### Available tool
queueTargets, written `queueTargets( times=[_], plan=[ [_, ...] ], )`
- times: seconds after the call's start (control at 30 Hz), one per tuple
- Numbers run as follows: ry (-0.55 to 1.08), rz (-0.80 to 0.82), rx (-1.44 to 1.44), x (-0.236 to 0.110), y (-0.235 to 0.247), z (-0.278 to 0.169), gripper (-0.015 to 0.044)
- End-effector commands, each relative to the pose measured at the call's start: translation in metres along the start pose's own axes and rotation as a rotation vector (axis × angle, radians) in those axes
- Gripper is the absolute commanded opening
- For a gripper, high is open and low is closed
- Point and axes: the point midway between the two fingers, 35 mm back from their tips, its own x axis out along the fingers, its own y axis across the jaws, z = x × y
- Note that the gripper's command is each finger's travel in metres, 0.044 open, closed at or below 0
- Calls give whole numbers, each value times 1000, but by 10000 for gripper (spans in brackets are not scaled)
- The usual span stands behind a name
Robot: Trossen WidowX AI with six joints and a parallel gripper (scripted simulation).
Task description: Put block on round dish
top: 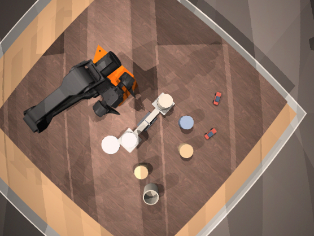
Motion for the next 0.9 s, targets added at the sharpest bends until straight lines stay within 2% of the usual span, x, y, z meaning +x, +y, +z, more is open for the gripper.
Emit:
queueTargets(
  times=[0.0, 0.17, 0.43, 0.57, 0.87],
  plan=[
    [-18, -18, -41, 1, -1, -1, 440],
    [-8, -21, -61, 1, 0, 0, 440],
    [110, -31, -298, 12, 18, 9, 440],
    [182, -15, -236, 17, 29, 6, 440],
    [288, 15, -476, 33, 47, 14, 440]
  ],
)
